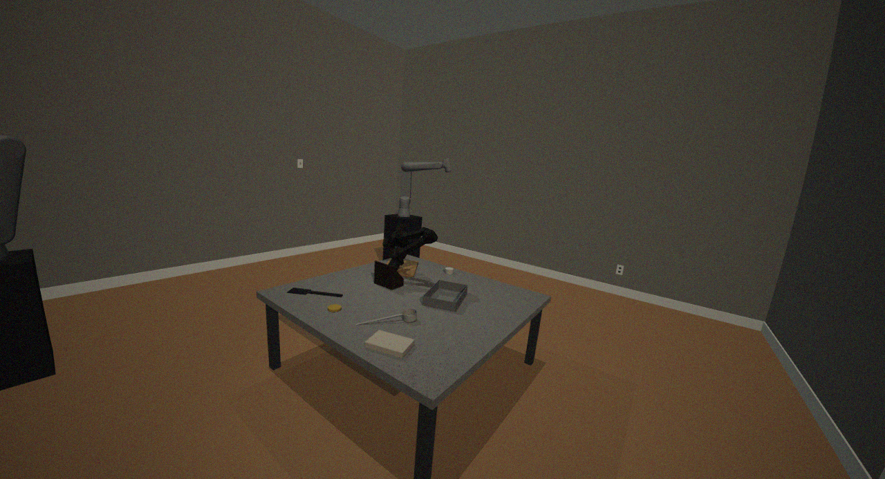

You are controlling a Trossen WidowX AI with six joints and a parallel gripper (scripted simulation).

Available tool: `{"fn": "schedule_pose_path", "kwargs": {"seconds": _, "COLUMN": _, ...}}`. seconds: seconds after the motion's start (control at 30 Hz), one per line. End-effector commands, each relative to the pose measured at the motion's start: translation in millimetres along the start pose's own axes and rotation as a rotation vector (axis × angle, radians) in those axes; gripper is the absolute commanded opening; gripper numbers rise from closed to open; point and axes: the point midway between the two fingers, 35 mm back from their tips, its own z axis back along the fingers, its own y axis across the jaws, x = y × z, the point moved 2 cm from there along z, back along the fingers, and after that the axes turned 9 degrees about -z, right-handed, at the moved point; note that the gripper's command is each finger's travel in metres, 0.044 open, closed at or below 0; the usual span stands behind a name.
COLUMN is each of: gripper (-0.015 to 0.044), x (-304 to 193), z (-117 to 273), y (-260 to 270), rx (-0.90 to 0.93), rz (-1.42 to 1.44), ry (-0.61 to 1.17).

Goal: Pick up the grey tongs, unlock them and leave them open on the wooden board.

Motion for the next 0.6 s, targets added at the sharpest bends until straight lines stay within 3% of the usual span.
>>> {"fn": "schedule_pose_path", "kwargs": {"seconds": 0.0, "gripper": -0.0150, "x": 0.8, "z": 0.2, "y": -0.3, "rx": -0.002, "rz": 0.001, "ry": -0.003}}
{"fn": "schedule_pose_path", "kwargs": {"seconds": 0.57, "gripper": -0.0150, "x": 8.4, "z": -8.1, "y": 10.0, "rx": 0.025, "rz": 0.007, "ry": 0.064}}
